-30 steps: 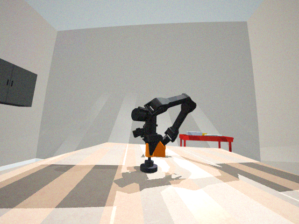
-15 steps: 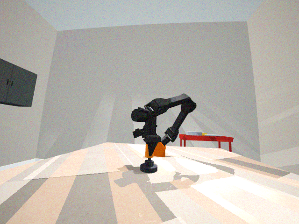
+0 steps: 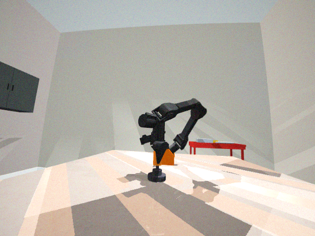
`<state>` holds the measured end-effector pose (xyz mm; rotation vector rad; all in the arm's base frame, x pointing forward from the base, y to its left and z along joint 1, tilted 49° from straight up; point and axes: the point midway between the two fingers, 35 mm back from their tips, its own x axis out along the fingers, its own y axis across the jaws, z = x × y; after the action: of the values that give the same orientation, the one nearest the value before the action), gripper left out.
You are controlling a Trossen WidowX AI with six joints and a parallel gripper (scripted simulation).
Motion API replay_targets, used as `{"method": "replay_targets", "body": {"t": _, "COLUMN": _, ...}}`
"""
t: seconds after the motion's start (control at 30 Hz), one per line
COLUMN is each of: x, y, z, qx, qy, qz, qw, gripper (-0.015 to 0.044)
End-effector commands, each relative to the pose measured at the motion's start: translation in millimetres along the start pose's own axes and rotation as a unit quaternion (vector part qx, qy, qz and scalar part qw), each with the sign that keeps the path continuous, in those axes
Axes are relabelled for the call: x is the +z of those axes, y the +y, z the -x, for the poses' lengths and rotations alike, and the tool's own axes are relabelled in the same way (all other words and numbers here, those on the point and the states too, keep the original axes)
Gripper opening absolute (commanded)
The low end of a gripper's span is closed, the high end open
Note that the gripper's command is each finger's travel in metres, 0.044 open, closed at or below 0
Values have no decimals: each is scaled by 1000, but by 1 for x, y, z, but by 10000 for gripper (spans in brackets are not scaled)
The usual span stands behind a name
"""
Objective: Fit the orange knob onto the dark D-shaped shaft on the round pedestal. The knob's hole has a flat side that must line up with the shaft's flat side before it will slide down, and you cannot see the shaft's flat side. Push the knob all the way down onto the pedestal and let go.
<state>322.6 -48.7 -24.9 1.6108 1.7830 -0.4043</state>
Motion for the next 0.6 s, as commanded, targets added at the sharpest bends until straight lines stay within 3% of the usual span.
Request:
{"method": "replay_targets", "body": {"t": 0.0, "x": 0, "y": 0, "z": 1, "qx": -1, "qy": -1, "qz": -47, "qw": 999, "gripper": 0}}
{"method": "replay_targets", "body": {"t": 0.57, "x": 0, "y": 0, "z": -4, "qx": 0, "qy": -1, "qz": -89, "qw": 996, "gripper": 0}}
